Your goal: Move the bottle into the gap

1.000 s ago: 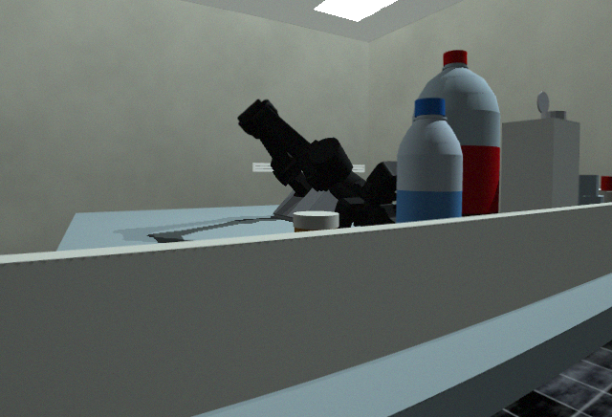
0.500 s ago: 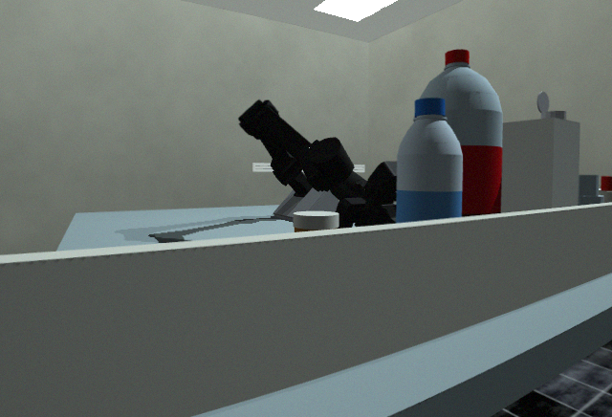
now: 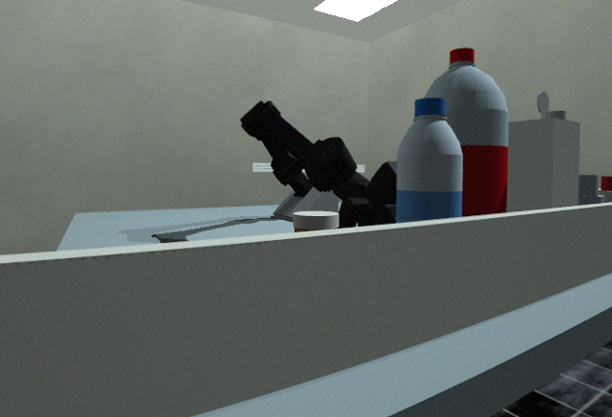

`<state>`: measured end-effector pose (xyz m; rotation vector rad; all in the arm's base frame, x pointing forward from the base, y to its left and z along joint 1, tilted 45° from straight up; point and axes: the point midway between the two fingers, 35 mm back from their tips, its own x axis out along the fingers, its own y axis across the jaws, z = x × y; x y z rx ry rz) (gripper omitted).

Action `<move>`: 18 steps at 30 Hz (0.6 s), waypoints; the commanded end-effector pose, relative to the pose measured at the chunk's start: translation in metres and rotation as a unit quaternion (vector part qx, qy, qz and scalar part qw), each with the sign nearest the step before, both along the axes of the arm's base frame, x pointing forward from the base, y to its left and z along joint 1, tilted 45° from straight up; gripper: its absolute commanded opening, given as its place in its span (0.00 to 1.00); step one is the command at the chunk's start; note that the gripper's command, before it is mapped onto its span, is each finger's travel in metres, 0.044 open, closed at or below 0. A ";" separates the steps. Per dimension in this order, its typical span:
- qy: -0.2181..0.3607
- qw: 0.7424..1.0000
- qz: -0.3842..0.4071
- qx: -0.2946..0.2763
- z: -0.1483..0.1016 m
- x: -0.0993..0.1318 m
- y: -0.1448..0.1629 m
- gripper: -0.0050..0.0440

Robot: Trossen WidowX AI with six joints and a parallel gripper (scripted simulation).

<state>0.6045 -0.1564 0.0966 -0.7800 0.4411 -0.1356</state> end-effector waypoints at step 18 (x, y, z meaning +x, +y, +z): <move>-0.011 1.000 0.002 -0.001 0.010 0.009 0.004 0.00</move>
